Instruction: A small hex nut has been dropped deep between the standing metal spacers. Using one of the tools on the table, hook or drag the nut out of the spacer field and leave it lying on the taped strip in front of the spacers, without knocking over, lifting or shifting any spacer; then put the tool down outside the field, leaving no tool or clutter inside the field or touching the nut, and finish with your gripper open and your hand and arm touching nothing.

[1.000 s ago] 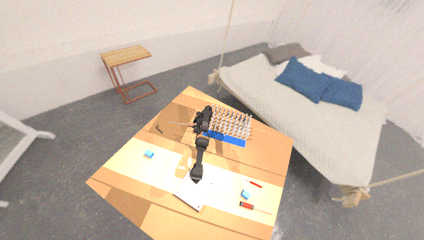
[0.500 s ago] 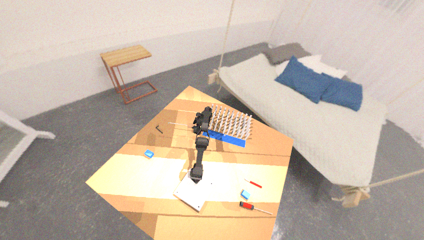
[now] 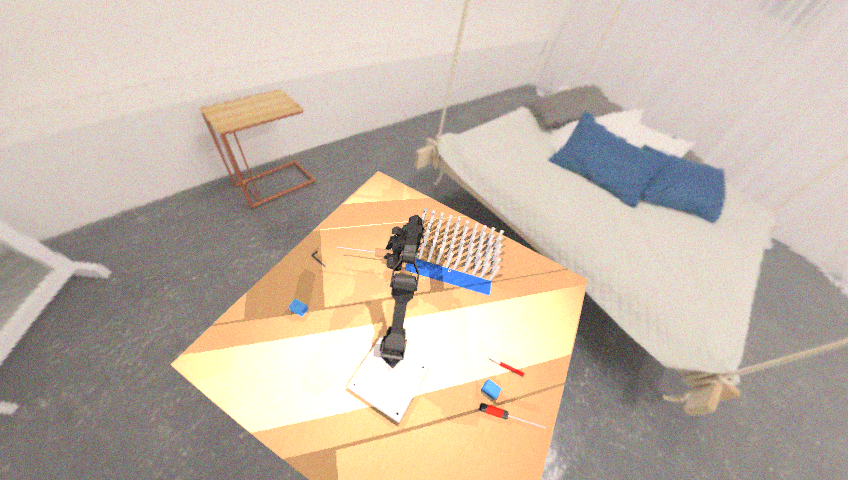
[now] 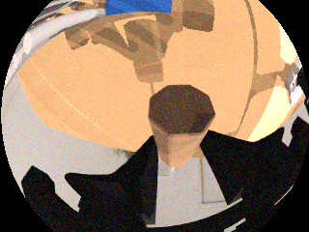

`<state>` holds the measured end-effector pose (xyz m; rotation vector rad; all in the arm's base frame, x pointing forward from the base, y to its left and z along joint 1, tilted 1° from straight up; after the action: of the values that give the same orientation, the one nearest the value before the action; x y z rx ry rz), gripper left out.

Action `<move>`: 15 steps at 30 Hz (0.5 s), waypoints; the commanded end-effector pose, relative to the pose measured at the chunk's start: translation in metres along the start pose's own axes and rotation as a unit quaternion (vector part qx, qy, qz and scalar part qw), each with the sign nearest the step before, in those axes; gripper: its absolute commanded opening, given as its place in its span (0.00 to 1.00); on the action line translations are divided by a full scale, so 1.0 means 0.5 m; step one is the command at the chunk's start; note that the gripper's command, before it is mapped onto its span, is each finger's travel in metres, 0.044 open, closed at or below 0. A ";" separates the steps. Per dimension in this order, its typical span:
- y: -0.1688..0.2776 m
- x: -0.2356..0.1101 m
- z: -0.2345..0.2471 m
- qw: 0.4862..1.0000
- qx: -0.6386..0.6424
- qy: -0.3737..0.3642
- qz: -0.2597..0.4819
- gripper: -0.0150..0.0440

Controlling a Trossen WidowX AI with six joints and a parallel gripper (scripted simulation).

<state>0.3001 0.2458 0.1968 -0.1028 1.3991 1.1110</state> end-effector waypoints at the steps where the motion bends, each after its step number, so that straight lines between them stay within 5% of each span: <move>1: -0.004 0.008 -0.003 1.000 0.002 0.001 0.004 0.25; 15: -0.016 0.028 -0.009 1.000 0.002 0.001 0.004 0.25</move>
<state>0.3003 0.2463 0.1841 -0.1034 1.3985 1.1118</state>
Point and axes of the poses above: the point midway between the two fingers, 35 mm back from their tips, its own x axis out along the fingers, its own z axis across the jaws, y = z × x, the point moved 9 cm from there along -x, back along the fingers, and after that the axes turned 6 degrees about -x, right-handed, at the moved point
